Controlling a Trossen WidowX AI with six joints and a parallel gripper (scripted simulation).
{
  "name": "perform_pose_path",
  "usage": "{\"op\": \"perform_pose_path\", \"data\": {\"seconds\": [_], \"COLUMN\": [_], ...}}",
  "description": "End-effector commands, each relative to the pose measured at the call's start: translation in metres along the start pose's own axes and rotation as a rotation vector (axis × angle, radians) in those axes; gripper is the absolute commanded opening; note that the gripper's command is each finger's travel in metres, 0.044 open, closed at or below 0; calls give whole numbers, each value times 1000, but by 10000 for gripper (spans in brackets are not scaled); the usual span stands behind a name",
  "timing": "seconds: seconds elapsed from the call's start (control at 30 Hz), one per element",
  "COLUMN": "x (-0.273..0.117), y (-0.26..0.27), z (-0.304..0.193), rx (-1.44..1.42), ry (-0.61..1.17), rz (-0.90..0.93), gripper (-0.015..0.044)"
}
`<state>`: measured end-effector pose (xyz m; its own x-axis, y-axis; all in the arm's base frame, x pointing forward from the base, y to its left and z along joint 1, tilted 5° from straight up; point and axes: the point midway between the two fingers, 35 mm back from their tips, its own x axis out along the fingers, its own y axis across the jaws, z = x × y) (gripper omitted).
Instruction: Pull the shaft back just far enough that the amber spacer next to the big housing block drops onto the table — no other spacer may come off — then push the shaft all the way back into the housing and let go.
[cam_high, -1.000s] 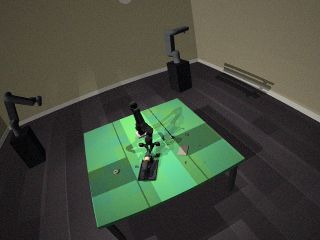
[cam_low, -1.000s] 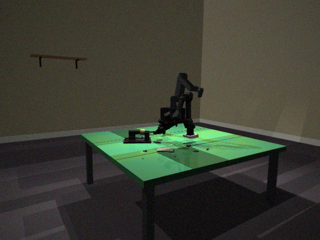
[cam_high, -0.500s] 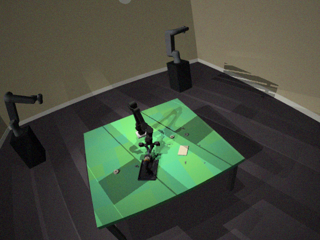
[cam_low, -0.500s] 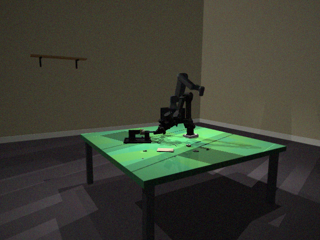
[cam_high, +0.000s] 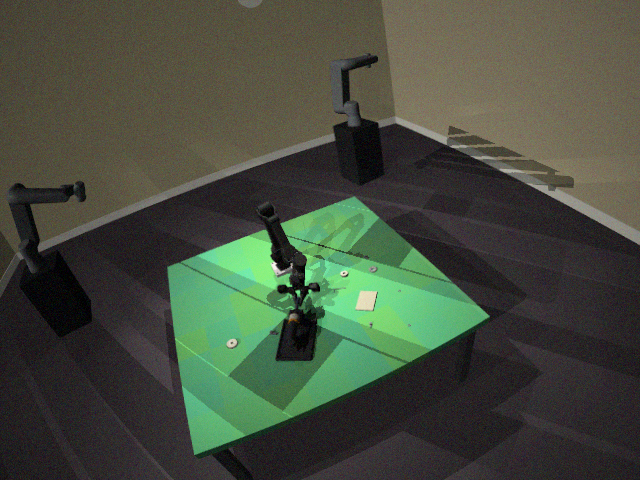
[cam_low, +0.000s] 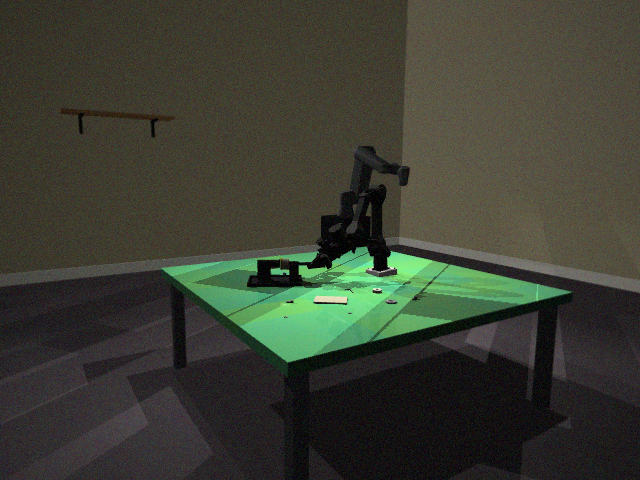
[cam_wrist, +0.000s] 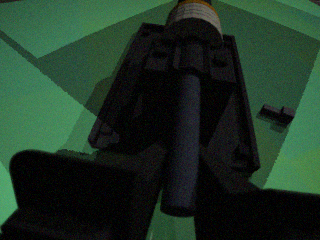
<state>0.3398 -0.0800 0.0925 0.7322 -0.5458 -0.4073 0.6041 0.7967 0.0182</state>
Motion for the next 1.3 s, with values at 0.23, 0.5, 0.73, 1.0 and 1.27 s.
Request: {"op": "perform_pose_path", "data": {"seconds": [0.23,0.5,0.73,1.0,1.27], "x": [-2,-2,-2,-2,0], "y": [0,0,0,0,0], "z": [-1,-1,-1,-1,0], "rx": [3,3,0,1,3], "ry": [-1,0,0,0,-1], "rz": [-3,-3,0,-1,-3], "gripper": [0,0,0,0,0]}}
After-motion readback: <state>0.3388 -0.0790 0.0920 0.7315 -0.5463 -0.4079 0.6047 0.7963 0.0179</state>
